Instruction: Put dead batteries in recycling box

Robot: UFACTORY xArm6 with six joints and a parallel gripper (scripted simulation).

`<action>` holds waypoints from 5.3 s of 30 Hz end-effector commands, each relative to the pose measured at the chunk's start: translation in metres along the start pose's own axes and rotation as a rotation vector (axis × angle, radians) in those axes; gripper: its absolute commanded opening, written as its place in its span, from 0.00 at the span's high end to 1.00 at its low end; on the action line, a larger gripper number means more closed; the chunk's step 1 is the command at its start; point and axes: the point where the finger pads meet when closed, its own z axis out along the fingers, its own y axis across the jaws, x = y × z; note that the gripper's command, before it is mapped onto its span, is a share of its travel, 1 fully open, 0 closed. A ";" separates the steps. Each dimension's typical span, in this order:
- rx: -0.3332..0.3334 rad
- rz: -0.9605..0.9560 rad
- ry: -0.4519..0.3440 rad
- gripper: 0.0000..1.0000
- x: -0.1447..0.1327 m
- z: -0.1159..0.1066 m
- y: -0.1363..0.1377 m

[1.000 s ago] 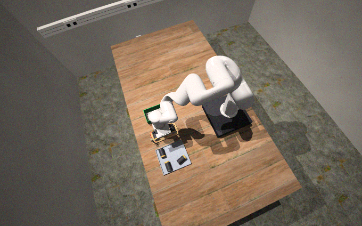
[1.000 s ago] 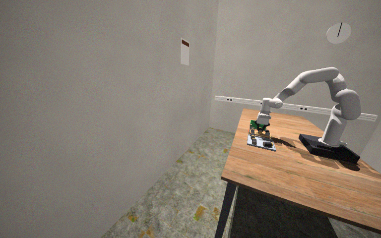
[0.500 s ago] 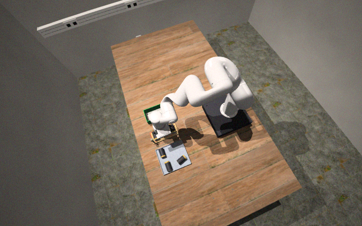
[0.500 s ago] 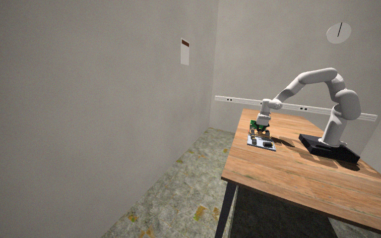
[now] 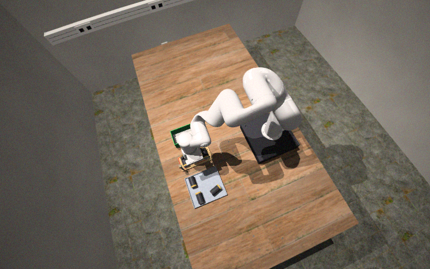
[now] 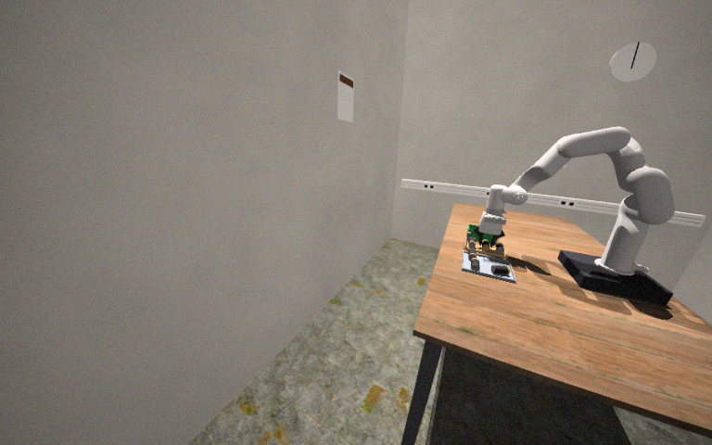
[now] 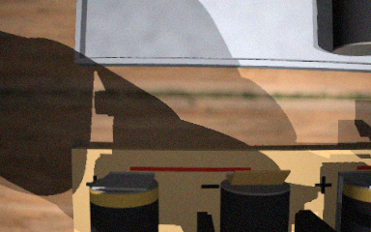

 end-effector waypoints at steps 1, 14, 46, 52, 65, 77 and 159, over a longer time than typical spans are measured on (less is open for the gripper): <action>-0.004 0.000 0.000 0.49 0.000 -0.002 0.002; -0.004 0.000 0.000 0.49 0.000 -0.003 0.002; -0.004 0.000 0.000 0.49 0.000 -0.067 0.001; -0.004 0.000 0.000 0.49 0.000 -0.067 0.001; -0.004 0.000 0.000 0.49 0.000 -0.067 0.001; -0.004 0.000 0.000 0.49 0.000 -0.106 0.001; -0.004 0.003 0.000 0.49 -0.001 -0.045 0.001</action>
